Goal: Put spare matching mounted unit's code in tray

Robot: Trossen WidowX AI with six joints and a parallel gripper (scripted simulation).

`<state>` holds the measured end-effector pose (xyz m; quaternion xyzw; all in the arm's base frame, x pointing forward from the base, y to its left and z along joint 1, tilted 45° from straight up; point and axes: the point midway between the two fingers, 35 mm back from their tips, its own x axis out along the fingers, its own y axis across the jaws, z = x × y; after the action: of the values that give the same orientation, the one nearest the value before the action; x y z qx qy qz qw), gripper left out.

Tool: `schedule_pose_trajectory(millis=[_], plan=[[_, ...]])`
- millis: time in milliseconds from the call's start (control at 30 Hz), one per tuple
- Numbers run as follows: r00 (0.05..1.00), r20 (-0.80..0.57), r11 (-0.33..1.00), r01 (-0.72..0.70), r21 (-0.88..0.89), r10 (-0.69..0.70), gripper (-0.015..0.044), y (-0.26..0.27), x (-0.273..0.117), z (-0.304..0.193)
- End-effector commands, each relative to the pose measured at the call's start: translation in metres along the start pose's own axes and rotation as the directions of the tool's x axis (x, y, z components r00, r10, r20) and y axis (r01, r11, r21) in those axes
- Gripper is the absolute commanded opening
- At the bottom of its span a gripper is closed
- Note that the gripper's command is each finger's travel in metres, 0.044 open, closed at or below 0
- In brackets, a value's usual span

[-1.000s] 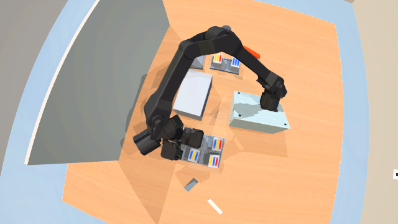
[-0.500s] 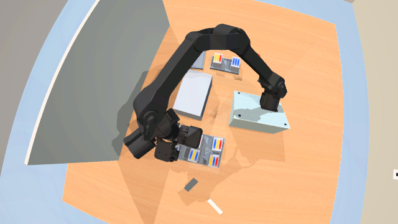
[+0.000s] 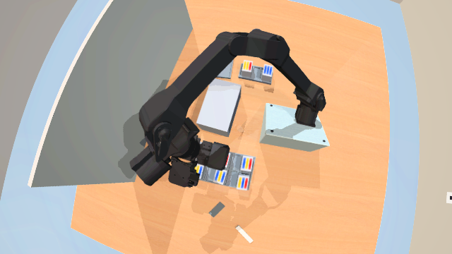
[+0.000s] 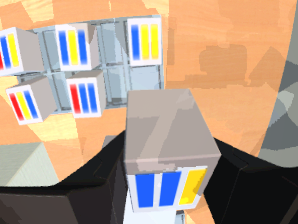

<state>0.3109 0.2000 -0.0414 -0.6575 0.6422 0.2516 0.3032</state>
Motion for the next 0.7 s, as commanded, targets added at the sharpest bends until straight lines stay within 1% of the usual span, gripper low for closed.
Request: schedule_pose_trajectory(millis=[0,233,667], plan=[[1.000,-0.003,1.000,-0.014,0.002,0.014,0.0000,-0.001,-0.002,-0.003],[1.000,0.016,1.000,-0.020,-0.007,0.020,0.0000,-0.019,-0.007,-0.042],[0.999,0.036,1.000,-0.013,-0.011,0.013,0.0000,-0.057,-0.012,-0.146]])
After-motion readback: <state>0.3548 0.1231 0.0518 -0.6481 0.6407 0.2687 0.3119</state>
